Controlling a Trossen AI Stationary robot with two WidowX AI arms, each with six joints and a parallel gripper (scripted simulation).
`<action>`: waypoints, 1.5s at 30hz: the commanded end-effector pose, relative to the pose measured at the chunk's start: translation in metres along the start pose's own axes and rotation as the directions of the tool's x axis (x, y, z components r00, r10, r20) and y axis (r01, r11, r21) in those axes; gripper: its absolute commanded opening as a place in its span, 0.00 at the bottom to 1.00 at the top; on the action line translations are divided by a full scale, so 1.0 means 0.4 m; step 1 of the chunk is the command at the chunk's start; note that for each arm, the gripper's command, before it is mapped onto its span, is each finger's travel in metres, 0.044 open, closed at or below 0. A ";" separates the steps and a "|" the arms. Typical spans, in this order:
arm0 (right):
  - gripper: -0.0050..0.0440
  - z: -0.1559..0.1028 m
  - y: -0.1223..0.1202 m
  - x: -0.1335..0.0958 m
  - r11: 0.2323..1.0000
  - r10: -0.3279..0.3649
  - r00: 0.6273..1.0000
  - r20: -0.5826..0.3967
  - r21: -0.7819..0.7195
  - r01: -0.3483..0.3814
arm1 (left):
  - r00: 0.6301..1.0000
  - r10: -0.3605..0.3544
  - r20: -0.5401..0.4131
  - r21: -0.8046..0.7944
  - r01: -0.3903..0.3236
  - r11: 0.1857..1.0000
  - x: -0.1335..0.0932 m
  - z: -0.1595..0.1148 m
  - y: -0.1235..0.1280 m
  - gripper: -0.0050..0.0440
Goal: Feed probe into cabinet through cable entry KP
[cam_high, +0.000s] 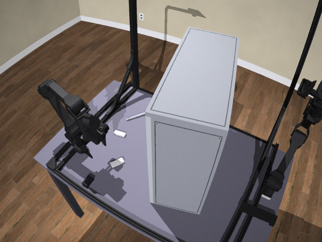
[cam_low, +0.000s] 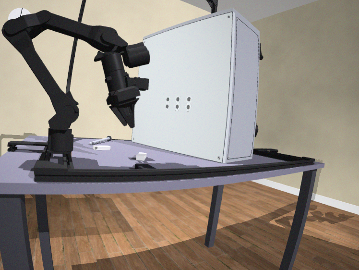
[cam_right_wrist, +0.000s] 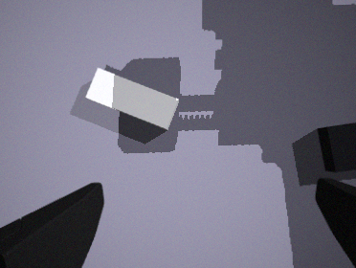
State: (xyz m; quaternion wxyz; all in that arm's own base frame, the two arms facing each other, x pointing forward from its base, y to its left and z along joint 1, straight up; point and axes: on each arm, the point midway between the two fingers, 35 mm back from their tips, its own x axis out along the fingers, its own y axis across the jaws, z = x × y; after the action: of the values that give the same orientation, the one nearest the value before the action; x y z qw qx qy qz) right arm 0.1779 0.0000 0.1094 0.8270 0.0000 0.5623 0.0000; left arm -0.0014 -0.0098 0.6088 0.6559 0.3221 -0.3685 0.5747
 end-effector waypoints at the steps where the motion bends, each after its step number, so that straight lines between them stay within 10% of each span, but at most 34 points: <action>1: 1.00 -0.003 0.000 0.001 1.000 0.000 1.000 -0.006 0.000 0.000 | 0.989 -0.095 -0.112 -0.130 0.080 0.988 -0.001 -0.065 -0.005 1.00; 13: 1.00 -0.003 0.000 0.001 1.000 0.000 1.000 -0.006 0.000 0.000 | 0.789 -0.517 -0.332 -0.510 0.310 0.802 -0.081 -0.234 -0.099 1.00; 23: 1.00 -0.003 0.000 0.001 1.000 0.000 1.000 -0.006 0.000 0.000 | 0.345 -0.893 -0.290 -0.772 0.468 0.431 -0.264 -0.308 -0.210 1.00; 26: 1.00 -0.003 0.000 0.001 1.000 0.000 1.000 -0.006 0.000 0.000 | 0.179 -0.955 -0.237 -0.817 0.495 0.296 -0.332 -0.314 -0.228 1.00; 28: 1.00 -0.003 0.000 0.001 1.000 0.000 1.000 -0.006 0.000 0.000 | 0.179 -0.955 -0.237 -0.817 0.495 0.296 -0.332 -0.314 -0.228 1.00; 32: 1.00 -0.003 0.000 0.001 1.000 0.000 1.000 -0.006 0.000 0.000 | -0.008 -0.986 -0.168 -0.845 0.516 0.140 -0.410 -0.318 -0.234 1.00; 45: 1.00 0.003 0.004 -0.002 1.000 0.003 1.000 -0.009 -0.007 -0.003 | -0.018 -0.986 -0.165 -0.846 0.517 0.132 -0.414 -0.318 -0.234 1.00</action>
State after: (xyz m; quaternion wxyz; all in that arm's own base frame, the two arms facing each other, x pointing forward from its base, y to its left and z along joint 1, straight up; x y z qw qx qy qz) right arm 0.1782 0.0011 0.1096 0.8257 -0.0017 0.5640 0.0025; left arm 0.0943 0.0003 0.4017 0.9988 -0.0009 0.0492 0.0017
